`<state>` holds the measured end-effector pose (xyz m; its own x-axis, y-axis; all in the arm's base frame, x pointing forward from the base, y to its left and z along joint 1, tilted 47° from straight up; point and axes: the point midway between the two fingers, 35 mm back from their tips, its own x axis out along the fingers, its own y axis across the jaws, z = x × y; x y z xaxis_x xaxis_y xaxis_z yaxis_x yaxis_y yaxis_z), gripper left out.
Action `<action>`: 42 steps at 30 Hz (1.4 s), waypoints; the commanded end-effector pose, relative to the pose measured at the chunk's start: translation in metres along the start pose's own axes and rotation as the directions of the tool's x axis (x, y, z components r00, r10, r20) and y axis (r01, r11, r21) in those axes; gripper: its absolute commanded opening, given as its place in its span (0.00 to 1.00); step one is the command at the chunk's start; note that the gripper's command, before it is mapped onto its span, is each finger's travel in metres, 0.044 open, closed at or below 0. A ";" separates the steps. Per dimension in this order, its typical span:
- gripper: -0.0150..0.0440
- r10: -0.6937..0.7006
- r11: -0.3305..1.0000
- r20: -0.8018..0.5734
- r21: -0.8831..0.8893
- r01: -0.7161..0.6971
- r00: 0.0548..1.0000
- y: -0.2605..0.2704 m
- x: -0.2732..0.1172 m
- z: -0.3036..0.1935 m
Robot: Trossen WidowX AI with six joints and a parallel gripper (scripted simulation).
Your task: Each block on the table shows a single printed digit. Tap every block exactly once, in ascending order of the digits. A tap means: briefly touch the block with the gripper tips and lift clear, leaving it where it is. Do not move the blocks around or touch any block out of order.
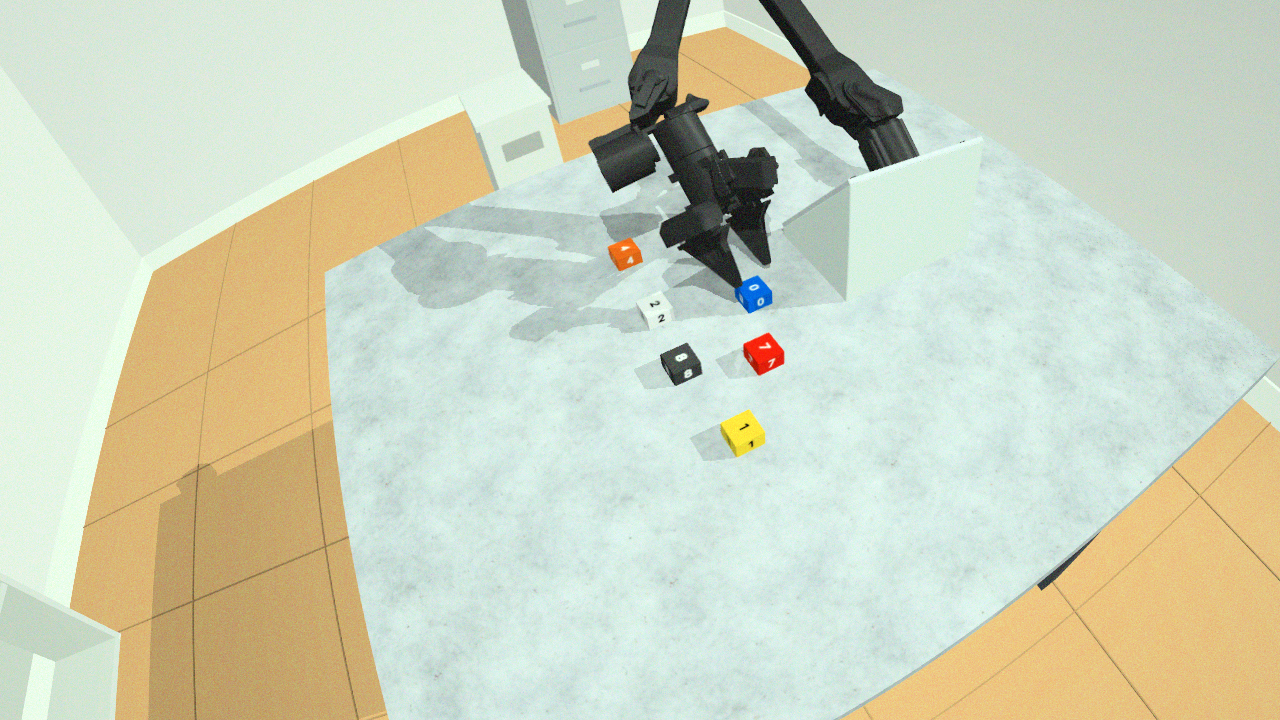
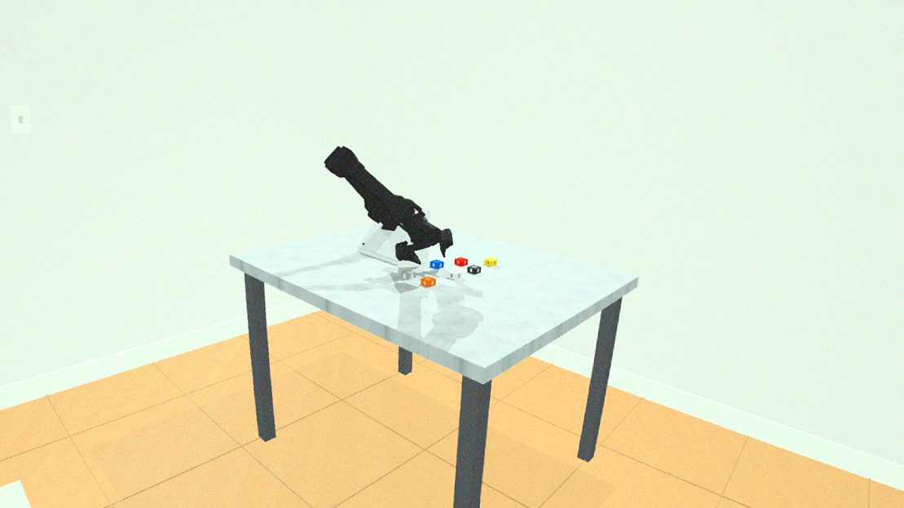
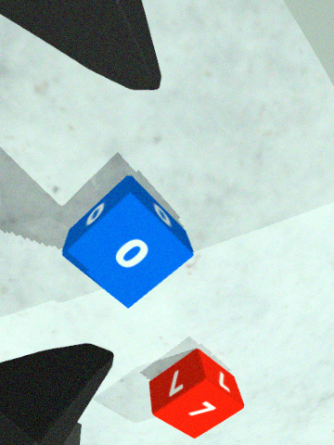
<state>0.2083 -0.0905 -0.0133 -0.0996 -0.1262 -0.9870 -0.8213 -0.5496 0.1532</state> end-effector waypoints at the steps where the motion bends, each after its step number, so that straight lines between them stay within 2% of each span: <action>1: 0.93 0.003 1.000 -0.002 0.014 -0.003 1.000 0.000 -0.001 0.000; 4: 0.93 0.049 0.978 -0.034 0.205 -0.041 0.998 0.001 -0.010 -0.002; 8: 0.93 0.123 0.855 -0.096 0.515 -0.056 0.988 0.003 -0.029 -0.006; 13: 0.93 0.204 0.584 -0.185 0.811 0.032 0.961 0.004 -0.055 -0.010; 17: 0.93 0.258 0.309 -0.262 0.934 0.178 0.930 0.006 -0.077 -0.013; 29: 0.93 0.323 -0.120 -0.398 0.883 0.454 0.859 0.007 -0.118 -0.016; 37: 0.93 0.347 -0.390 -0.484 0.705 0.593 0.803 0.008 -0.144 -0.018; 42: 0.93 0.354 -0.539 -0.523 0.564 0.626 0.776 0.009 -0.157 -0.018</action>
<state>0.2188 -0.0917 0.0861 -0.1594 -0.5694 -0.8065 -0.5629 0.7235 -0.3996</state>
